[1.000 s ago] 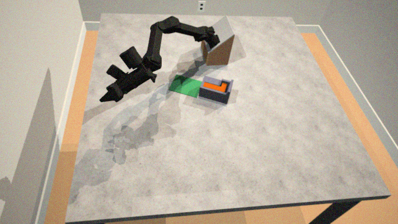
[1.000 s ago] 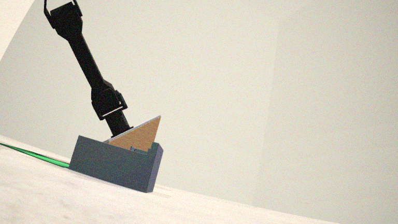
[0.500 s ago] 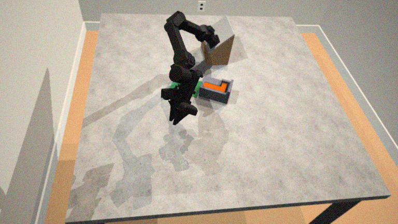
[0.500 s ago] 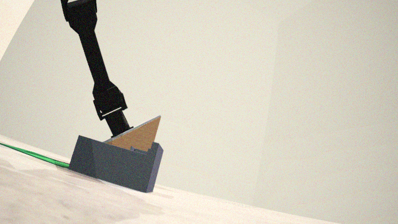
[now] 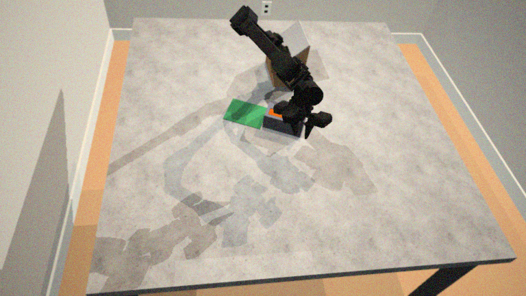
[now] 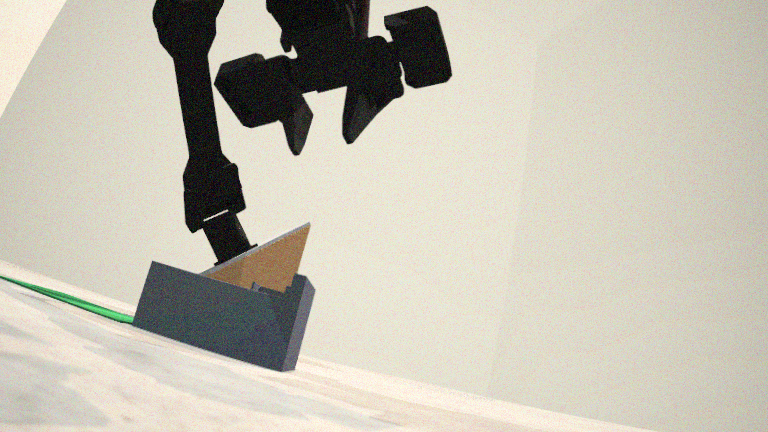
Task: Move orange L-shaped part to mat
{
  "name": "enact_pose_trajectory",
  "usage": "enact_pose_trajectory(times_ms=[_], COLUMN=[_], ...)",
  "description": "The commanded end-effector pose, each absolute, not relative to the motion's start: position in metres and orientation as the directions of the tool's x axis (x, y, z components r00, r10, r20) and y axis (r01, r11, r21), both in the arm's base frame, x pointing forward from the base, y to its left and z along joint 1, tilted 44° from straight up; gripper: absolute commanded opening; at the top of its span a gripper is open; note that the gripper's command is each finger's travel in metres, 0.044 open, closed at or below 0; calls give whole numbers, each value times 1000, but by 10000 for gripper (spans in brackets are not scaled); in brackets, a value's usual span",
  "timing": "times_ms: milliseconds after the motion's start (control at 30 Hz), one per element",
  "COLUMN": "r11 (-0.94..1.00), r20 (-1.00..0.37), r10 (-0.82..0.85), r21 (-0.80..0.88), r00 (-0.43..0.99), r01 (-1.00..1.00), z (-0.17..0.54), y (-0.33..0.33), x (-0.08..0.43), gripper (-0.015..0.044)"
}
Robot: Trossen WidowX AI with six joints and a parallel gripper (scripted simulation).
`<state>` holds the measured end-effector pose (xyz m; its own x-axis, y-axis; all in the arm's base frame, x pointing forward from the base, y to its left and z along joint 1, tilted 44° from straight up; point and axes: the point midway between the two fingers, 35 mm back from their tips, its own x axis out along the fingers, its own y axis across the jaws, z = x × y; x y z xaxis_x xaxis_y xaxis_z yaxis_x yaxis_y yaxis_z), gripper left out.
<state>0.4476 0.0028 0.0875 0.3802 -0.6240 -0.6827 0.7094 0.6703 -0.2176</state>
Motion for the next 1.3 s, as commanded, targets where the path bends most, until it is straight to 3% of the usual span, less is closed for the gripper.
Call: enact_pose_trajectory(times_ms=[0,233,533,800,1267], r11=[682,643,643,641,641], r20=[-749,-728,-728,-725,-726], r10=[-622,-686,-686,-688,-688], r21=[-374,-603,-603,-605,-604], r00=[229,5,5,6,6], r01=[629,472,472,473,473], z=[49,26,24,-27,-31], y=[29,47,45,-5,-9], x=[388,296,297,297,297], gripper=[180,180,180,180,180])
